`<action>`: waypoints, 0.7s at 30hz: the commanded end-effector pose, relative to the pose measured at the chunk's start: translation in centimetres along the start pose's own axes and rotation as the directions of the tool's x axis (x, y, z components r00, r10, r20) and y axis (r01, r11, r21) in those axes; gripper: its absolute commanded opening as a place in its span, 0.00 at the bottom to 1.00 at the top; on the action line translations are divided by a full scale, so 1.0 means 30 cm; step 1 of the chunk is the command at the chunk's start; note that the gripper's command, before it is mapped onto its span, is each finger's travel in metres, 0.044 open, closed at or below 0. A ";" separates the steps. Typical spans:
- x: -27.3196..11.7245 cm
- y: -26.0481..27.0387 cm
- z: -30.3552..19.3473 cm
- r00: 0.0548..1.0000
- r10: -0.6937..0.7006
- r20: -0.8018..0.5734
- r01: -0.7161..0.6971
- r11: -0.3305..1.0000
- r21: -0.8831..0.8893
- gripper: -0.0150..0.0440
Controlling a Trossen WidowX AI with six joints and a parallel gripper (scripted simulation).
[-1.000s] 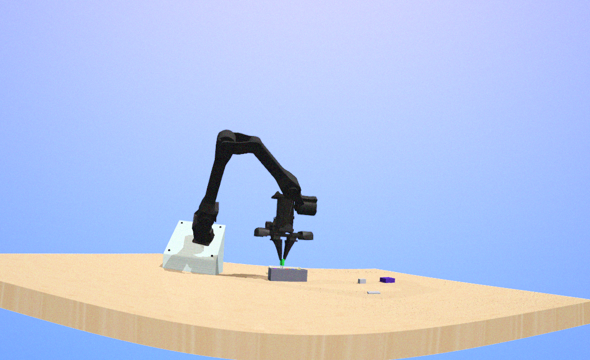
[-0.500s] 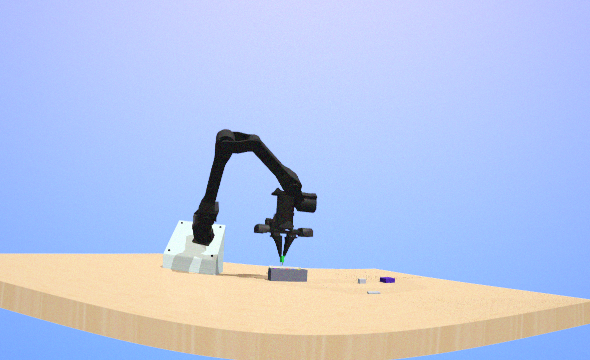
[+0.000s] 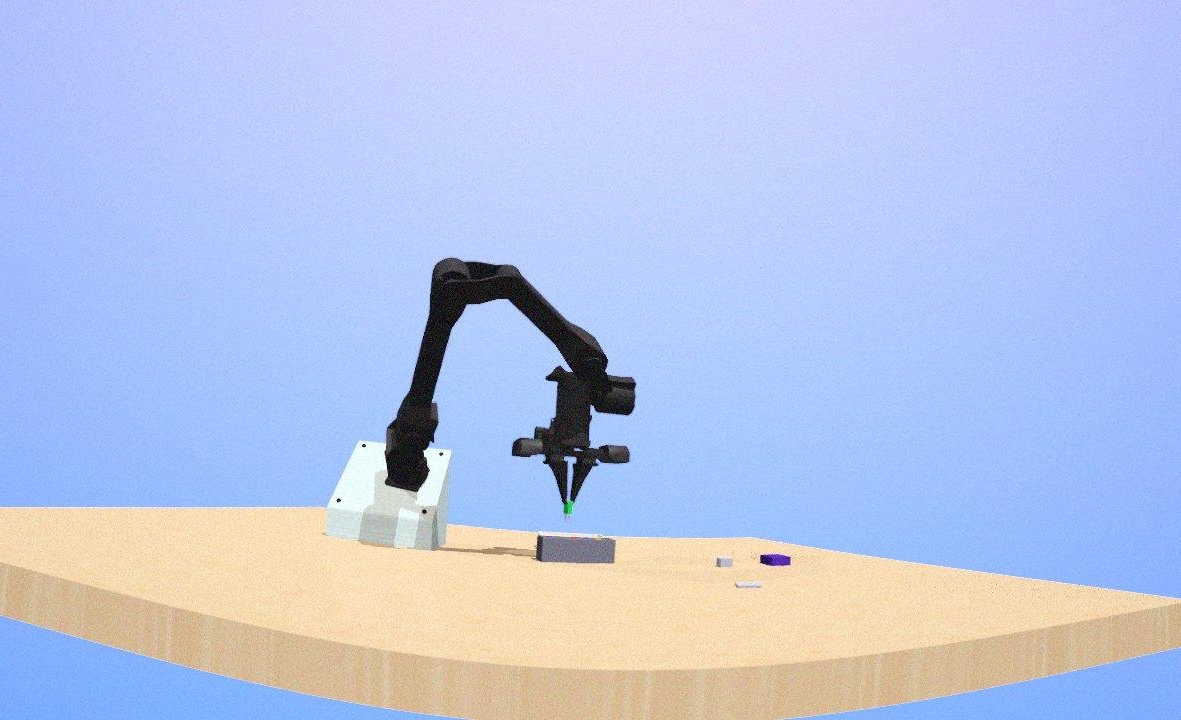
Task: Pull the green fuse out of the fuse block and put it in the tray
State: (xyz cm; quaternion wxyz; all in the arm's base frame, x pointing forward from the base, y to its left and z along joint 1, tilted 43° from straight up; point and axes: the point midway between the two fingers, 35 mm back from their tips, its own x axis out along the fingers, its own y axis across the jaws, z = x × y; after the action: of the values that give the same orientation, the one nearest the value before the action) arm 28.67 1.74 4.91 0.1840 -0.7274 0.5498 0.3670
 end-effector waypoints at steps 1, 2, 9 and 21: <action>-0.008 -0.038 0.047 1.000 -0.002 0.011 0.002 1.000 -0.001 0.25; -0.010 -0.048 0.061 1.000 -0.003 0.012 0.003 1.000 -0.001 0.25; -0.022 -0.114 0.165 1.000 -0.007 0.021 0.007 1.000 -0.002 0.25; -0.033 -0.197 0.369 1.000 -0.010 0.029 0.010 1.000 -0.002 0.25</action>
State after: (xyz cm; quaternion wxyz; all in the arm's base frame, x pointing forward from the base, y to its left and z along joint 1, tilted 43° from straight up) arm 30.46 10.50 -1.25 0.1920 -0.7275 0.5414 0.3752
